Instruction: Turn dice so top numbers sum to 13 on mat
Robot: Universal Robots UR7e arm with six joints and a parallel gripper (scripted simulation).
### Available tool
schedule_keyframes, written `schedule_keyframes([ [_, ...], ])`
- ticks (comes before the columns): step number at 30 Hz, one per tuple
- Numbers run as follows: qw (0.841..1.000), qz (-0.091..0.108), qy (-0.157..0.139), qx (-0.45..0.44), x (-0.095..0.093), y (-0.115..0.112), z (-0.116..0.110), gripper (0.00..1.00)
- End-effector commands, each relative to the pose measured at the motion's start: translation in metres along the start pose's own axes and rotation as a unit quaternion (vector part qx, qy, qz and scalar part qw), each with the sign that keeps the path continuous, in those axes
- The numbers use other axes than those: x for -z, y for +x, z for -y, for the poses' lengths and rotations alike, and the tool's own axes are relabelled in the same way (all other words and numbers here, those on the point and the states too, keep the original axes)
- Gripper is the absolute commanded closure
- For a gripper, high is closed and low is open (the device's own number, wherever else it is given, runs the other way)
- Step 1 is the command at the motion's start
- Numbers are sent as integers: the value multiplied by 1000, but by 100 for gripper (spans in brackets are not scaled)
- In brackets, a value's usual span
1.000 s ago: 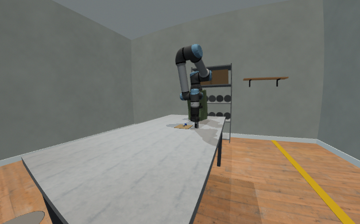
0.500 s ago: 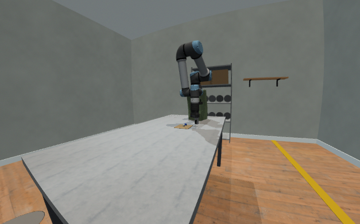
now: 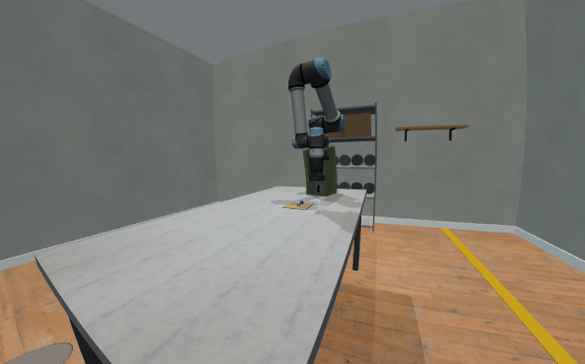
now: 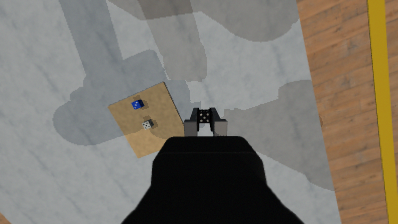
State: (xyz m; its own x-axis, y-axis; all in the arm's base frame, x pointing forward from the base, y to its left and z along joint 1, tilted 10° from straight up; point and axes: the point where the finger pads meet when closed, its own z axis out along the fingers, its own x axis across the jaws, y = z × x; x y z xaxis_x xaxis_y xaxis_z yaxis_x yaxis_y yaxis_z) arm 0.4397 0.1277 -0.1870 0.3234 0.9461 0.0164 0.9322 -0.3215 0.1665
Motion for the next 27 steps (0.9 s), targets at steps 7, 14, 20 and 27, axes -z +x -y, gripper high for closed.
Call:
schedule_keyframes([
  [7,1000,0,0,0,10,0,0,66],
  [14,1000,0,0,0,10,0,0,66],
  [20,1000,0,0,16,10,-9,-9,66],
  [27,998,0,0,67,11,-38,-35,66],
])
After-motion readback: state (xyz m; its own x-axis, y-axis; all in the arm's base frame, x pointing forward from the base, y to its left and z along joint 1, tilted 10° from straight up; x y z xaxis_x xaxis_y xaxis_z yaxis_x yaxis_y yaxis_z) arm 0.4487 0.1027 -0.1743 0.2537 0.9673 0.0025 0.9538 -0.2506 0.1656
